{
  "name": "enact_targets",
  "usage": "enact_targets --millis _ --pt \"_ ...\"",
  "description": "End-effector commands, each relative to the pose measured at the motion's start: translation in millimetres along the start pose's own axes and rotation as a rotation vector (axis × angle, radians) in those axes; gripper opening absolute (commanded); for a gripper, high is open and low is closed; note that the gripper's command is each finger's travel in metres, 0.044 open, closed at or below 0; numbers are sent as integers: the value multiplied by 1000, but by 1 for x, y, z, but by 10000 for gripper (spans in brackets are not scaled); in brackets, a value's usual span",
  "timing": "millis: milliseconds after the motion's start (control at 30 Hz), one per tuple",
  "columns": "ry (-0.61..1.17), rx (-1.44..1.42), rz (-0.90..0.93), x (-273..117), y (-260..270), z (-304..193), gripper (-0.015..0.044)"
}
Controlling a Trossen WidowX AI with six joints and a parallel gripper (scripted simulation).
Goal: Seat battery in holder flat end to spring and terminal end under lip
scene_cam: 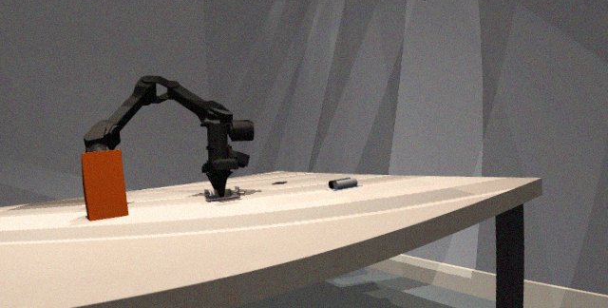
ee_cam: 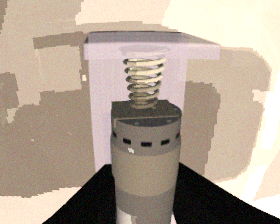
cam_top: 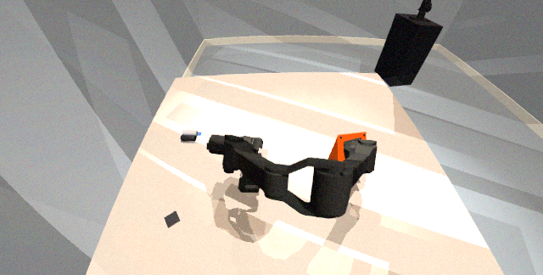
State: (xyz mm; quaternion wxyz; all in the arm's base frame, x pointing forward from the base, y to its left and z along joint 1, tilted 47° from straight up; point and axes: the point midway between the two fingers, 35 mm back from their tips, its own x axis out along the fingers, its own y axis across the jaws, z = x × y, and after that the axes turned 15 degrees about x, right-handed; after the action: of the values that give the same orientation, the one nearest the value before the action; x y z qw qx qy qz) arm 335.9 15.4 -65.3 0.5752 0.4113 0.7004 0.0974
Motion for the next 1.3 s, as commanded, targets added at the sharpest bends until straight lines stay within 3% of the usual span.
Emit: enact_targets --millis 0,367,500,1067,1267 --pt "-3 7 1 -1 0 -3 75" --pt "-5 6 2 -1 0 -3 75" --pt "-5 6 2 -1 0 -3 177" --pt "-5 -2 1 -16 -1 -3 177" --pt "-5 3 -2 -61 -7 -6 334"
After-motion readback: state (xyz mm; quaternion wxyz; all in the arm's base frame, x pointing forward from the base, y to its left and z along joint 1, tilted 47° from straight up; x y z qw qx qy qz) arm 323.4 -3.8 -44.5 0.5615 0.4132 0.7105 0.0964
